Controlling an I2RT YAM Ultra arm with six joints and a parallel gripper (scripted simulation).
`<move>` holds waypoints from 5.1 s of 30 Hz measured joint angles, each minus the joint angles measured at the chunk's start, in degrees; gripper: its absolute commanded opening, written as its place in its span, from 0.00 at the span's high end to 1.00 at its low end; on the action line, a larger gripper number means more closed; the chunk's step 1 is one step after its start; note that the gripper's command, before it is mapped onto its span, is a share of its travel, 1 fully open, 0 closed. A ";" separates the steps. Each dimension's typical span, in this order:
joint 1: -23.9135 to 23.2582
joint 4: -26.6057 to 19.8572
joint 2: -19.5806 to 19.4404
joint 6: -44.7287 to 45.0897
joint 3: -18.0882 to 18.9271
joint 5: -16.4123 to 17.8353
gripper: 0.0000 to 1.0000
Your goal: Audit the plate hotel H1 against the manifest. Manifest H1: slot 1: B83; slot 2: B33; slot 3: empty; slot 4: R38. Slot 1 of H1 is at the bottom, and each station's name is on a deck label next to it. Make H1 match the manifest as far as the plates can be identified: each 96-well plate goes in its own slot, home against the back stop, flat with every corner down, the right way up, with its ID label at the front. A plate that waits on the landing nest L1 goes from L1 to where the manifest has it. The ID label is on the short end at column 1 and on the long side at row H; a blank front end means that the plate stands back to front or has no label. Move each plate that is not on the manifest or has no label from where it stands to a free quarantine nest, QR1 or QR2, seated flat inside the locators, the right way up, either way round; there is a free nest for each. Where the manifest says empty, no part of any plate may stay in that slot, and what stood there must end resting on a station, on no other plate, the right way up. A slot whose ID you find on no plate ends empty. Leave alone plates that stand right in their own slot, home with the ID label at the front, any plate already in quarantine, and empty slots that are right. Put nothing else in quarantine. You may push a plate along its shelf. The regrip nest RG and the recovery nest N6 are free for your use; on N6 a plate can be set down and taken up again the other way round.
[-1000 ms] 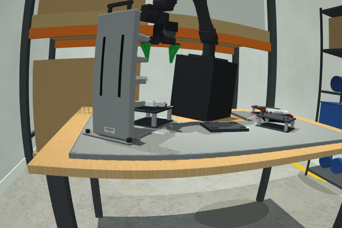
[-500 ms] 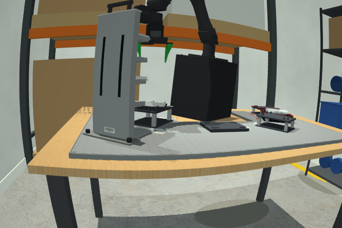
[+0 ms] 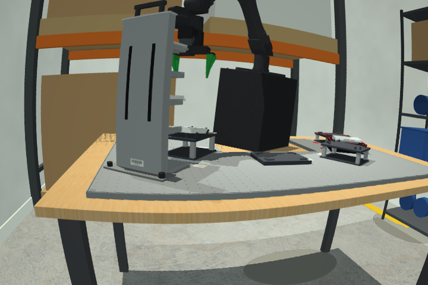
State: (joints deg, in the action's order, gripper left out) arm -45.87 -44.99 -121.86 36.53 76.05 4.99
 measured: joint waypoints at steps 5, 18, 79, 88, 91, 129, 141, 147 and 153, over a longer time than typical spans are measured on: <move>0.00 -0.02 0.00 -6.51 0.00 0.02 0.00; 0.42 3.91 -4.02 -13.60 -1.81 0.13 0.00; 1.46 19.34 -15.50 -15.13 -3.32 0.15 0.00; 1.68 20.76 -17.59 -15.30 -3.30 0.15 0.00; 1.66 21.38 -18.45 -15.37 -3.32 0.15 0.00; 2.34 27.17 -25.86 -15.96 -1.46 0.15 0.00; 2.43 28.57 -27.52 -16.06 -0.70 0.13 0.14; 2.43 28.59 -27.52 -16.06 -0.70 0.13 0.14; 2.43 28.59 -27.52 -16.06 -0.70 0.13 0.14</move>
State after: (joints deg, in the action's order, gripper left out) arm -43.44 -16.40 -149.38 20.47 75.35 5.13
